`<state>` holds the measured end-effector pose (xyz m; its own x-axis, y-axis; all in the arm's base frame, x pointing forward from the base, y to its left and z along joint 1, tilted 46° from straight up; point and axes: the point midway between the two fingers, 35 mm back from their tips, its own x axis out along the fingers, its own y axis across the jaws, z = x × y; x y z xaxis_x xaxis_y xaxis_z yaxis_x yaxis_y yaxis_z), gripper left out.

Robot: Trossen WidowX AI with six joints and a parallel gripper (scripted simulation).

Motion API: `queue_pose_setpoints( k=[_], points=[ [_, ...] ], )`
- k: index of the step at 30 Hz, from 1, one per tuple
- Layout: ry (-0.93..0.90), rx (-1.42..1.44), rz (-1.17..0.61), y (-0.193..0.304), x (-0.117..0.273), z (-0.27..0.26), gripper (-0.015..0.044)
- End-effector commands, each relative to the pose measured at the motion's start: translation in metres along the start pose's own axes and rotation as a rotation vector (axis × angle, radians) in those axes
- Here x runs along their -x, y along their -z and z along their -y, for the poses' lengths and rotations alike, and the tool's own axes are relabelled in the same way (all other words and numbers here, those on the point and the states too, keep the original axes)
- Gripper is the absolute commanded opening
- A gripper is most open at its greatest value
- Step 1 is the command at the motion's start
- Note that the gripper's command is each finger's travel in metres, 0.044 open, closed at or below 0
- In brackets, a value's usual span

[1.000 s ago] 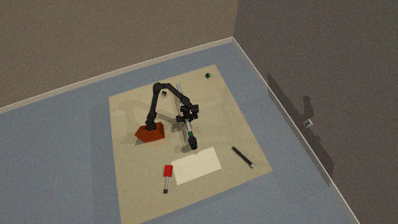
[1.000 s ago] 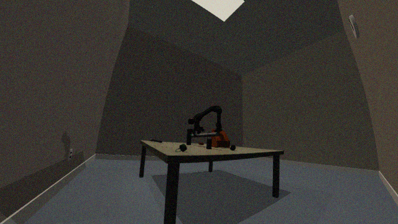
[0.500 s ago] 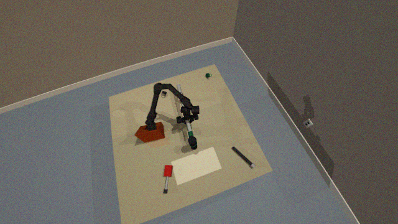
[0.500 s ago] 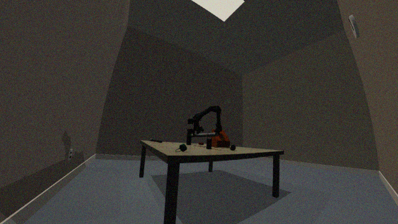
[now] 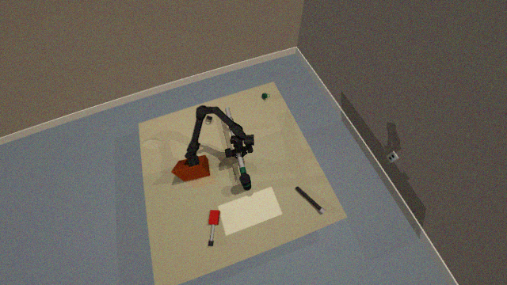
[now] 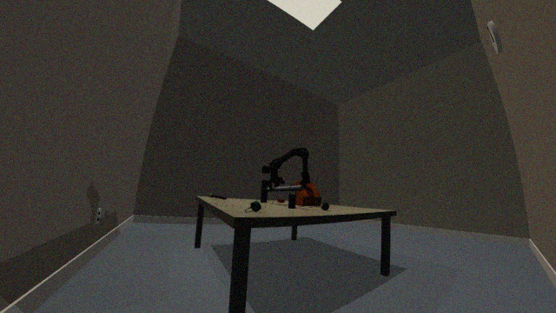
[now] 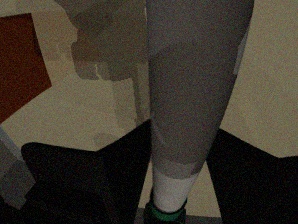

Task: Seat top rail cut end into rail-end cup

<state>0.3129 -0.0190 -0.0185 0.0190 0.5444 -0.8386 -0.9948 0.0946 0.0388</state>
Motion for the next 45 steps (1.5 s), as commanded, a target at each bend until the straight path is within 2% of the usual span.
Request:
queue_pose_setpoints(
  k=[1,8,14,18,23,29,45],
  points=[
    [0.0,-0.001,-0.001,0.0,0.0,0.0,0.0105],
    [0.0,-0.001,-0.001,-0.002,0.003,0.0,0.0289],
    [0.0,0.0,0.0,-0.017,0.029,-0.002,0.044],
    [0.0,0.0,0.0,-0.028,0.048,-0.005,0.044],
    [0.003,-0.002,0.001,-0.026,0.046,-0.004,0.044],
    [0.003,-0.002,0.001,-0.027,0.09,-0.008,0.044],
    [0.003,-0.002,0.001,-0.027,0.09,-0.008,0.044]
  ],
)
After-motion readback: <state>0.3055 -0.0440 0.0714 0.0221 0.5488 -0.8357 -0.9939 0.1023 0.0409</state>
